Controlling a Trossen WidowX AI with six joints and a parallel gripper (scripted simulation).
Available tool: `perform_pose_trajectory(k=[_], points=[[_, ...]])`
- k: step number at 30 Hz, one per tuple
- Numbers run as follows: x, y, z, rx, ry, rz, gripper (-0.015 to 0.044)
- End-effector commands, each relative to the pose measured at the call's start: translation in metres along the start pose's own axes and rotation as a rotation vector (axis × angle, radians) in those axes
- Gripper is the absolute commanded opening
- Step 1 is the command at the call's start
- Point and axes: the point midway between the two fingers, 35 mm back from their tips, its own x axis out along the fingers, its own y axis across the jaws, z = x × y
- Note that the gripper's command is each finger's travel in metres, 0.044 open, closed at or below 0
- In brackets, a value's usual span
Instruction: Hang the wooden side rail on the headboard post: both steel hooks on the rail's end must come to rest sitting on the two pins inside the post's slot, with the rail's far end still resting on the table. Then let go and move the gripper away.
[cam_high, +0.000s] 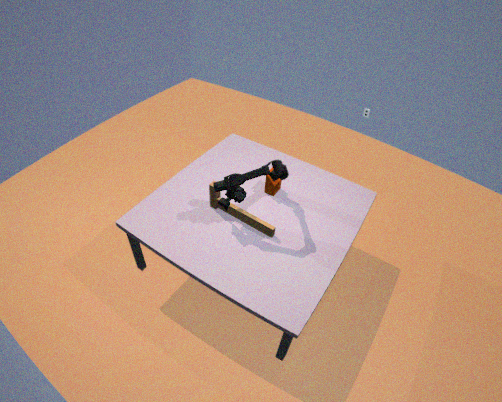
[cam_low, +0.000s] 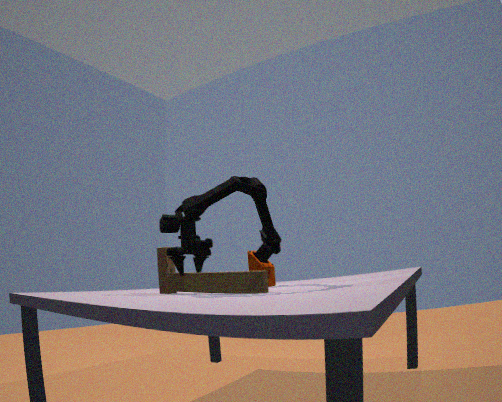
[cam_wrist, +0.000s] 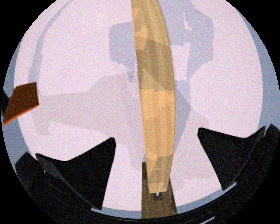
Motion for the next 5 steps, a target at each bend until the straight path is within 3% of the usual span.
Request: perform_pose_trajectory(k=[1, 5], points=[[-0.0002, -0.0002, 0.0001, -0.001, 0.0, 0.0, 0.044], [-0.0002, -0.0002, 0.0001, -0.001, 0.0, 0.0, 0.044]])
